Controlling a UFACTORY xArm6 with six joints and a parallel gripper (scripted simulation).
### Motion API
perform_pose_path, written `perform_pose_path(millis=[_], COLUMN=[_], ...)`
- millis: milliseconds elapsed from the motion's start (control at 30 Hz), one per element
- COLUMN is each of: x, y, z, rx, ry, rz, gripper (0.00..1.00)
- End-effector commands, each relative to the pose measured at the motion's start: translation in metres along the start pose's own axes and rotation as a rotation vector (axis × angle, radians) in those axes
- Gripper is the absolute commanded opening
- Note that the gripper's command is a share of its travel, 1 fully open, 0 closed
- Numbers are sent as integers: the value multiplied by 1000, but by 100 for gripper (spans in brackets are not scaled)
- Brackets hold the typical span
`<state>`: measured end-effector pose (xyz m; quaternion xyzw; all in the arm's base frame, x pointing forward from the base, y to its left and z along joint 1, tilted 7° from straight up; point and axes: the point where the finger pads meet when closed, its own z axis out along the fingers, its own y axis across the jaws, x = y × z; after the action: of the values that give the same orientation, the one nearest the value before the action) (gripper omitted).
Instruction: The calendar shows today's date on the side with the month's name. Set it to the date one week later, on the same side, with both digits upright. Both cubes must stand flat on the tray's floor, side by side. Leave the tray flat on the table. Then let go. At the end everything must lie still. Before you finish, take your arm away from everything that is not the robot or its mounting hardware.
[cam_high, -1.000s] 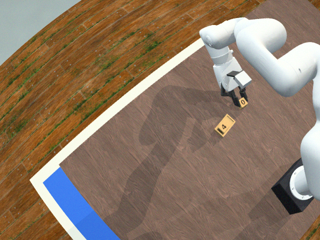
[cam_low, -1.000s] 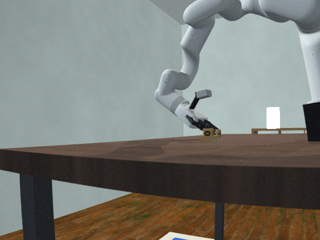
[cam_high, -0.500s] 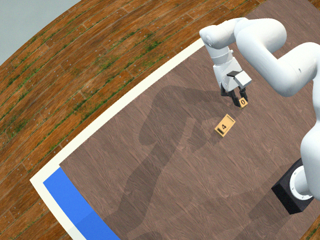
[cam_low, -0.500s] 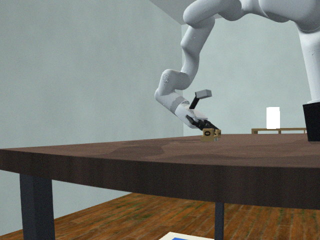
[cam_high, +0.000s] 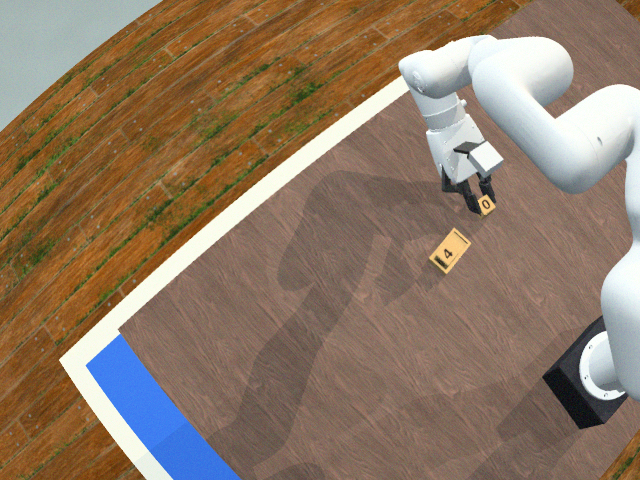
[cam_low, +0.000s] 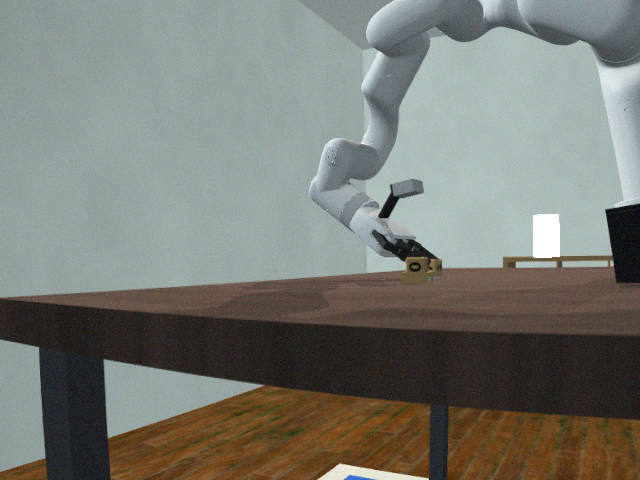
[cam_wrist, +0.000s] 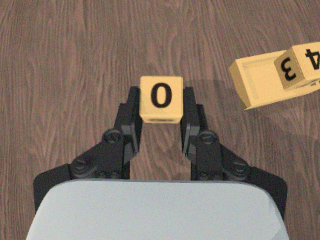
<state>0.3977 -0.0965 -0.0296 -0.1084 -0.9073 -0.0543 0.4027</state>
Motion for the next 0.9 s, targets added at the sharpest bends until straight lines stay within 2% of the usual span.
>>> perform_pose_path(millis=[0, 867], x=[0, -4], y=[0, 0], z=[-2, 1], rx=[0, 0], ry=[-4, -4], rz=[0, 0], gripper=[27, 27])
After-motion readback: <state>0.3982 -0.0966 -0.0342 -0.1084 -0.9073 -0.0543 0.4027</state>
